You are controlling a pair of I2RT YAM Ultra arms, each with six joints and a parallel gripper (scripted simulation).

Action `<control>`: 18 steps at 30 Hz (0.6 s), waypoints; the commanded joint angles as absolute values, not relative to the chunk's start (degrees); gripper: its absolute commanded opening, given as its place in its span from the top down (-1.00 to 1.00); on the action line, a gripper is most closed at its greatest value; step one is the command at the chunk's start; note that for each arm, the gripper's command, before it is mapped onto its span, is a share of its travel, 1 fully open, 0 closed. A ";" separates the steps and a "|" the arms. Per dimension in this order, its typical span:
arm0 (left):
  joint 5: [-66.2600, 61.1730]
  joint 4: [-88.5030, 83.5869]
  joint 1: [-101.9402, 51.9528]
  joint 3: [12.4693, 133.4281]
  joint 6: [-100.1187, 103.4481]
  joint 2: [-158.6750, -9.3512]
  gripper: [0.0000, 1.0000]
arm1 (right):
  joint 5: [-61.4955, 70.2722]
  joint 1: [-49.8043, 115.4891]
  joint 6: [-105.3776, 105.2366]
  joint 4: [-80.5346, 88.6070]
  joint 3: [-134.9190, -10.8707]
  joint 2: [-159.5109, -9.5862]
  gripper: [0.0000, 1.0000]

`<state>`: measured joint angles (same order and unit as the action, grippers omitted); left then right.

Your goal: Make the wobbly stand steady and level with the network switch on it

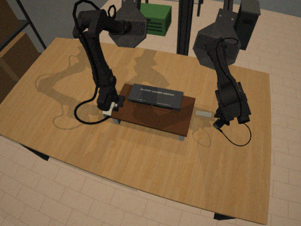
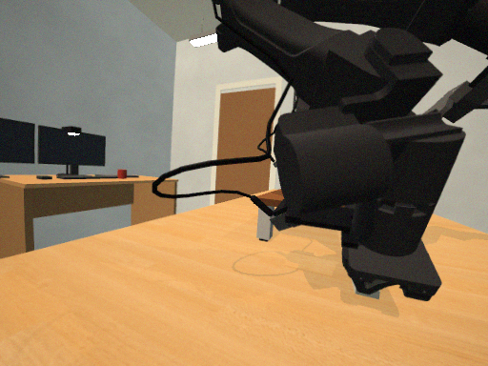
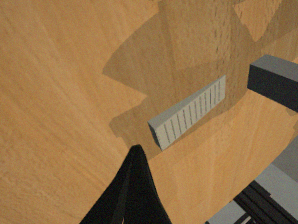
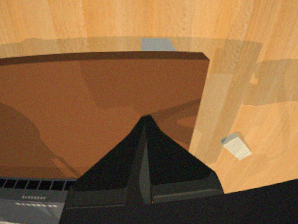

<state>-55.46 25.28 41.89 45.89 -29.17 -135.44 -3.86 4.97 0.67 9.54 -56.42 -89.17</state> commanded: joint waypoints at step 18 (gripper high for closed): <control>-56.01 30.32 41.58 44.33 -27.50 -139.14 1.00 | -3.68 4.39 1.06 7.76 -57.24 -90.61 1.00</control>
<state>-55.09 29.45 41.28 45.95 -27.92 -138.98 -3.86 4.97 0.67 9.54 -56.42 -89.17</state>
